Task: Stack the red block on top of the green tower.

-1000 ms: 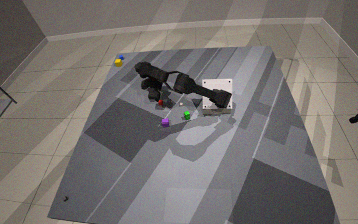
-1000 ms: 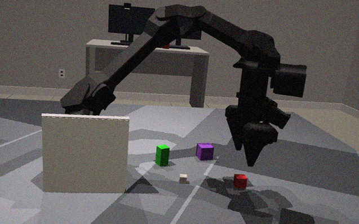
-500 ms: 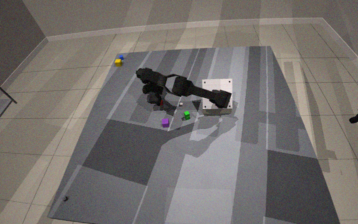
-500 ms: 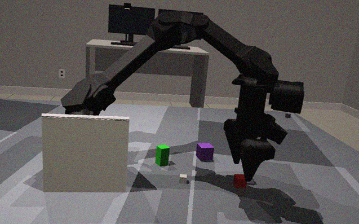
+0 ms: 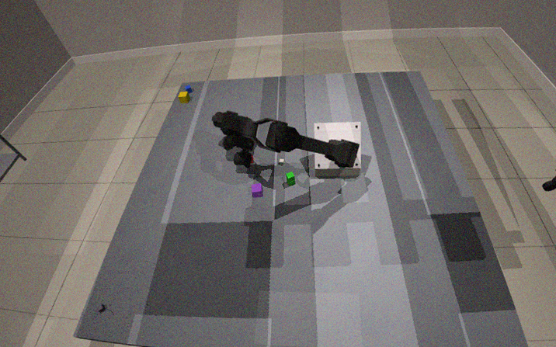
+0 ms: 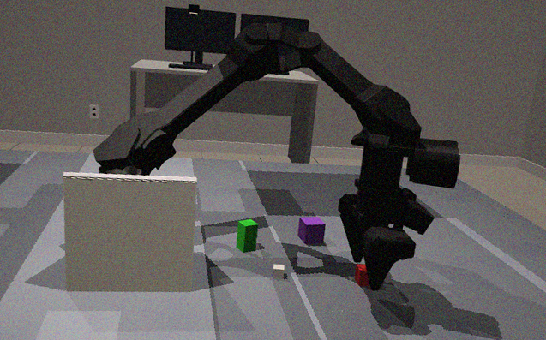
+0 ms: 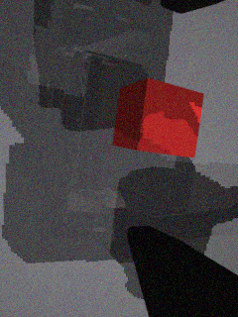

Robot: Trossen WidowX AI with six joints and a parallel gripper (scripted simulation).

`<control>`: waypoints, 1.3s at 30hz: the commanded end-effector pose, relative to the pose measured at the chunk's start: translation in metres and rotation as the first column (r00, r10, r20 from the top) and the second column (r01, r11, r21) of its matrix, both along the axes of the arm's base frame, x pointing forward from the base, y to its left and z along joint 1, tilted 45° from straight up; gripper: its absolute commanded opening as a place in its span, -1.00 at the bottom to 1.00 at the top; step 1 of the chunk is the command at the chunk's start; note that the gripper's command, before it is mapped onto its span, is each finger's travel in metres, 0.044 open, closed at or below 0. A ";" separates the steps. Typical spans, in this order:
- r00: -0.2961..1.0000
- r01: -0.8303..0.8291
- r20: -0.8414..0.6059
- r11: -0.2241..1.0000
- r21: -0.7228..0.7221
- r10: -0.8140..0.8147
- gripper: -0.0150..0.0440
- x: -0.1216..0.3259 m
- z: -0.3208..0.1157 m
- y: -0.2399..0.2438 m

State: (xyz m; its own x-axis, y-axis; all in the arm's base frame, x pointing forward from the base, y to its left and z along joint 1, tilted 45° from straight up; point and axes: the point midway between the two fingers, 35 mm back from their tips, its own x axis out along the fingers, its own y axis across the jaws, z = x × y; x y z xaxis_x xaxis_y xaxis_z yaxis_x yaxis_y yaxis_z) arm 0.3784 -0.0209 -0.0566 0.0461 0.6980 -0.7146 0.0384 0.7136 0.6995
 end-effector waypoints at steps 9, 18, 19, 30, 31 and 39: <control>1.000 0.004 -0.002 1.000 0.006 -0.004 1.00 0.000 -0.003 0.004; 1.000 0.004 -0.002 1.000 0.006 -0.004 0.73 0.000 -0.003 0.004; 1.000 0.004 -0.002 1.000 0.006 -0.004 0.64 0.000 -0.003 0.004; 1.000 0.004 -0.002 1.000 0.006 -0.004 -0.27 0.000 -0.003 0.004; 1.000 0.004 -0.002 1.000 0.006 -0.004 -0.29 0.000 -0.003 0.004; 1.000 0.004 -0.002 1.000 0.005 -0.004 -0.49 0.000 0.001 -0.001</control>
